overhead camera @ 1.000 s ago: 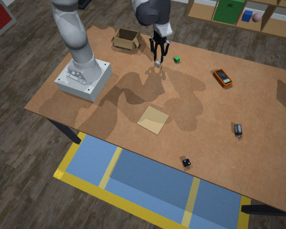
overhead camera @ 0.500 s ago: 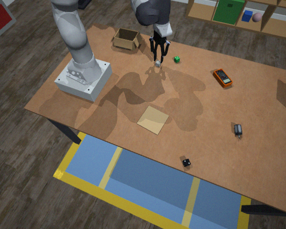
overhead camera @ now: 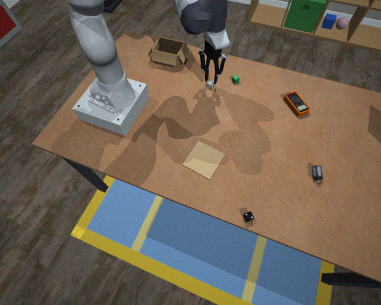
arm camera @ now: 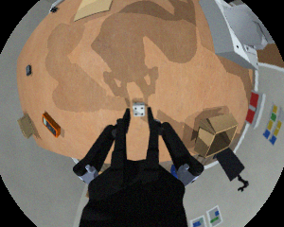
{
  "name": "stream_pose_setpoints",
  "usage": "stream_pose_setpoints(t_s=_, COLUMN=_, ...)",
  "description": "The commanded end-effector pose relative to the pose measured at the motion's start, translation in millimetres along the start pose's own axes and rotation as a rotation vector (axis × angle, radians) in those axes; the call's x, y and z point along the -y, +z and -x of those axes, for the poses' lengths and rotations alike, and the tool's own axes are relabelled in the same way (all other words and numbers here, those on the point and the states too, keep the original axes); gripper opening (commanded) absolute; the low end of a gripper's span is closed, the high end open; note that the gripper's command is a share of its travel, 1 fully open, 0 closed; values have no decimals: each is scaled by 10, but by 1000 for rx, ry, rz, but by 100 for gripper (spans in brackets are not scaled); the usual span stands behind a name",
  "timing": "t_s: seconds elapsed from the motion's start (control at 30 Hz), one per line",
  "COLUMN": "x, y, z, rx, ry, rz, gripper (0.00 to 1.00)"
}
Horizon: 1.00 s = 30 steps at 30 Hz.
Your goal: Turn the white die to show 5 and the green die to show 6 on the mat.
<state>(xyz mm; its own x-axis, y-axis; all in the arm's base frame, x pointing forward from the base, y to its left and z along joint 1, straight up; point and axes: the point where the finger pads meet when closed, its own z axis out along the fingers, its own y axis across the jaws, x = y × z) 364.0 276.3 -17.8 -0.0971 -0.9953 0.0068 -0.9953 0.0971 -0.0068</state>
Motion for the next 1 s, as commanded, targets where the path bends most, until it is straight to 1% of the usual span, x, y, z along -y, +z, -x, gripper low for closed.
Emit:
stream_pose_setpoints(t_s=0.0, x=-5, y=5, z=1, rx=2, ry=-2, rz=0, gripper=35)
stream_pose_setpoints(t_s=0.17, x=-5, y=55, z=1, rx=2, ry=-2, rz=0, gripper=35)
stream_pose_setpoints(t_s=0.4, x=-5, y=193, z=1, rx=2, ry=-2, rz=0, gripper=35)
stream_pose_setpoints(t_s=0.47, x=-5, y=193, z=1, rx=2, ry=-2, rz=0, gripper=35)
stream_pose_setpoints(t_s=0.7, x=-5, y=312, z=1, rx=2, ry=-2, rz=0, gripper=35)
stream_pose_setpoints(t_s=0.97, x=-5, y=341, z=1, rx=2, ry=-2, rz=0, gripper=35)
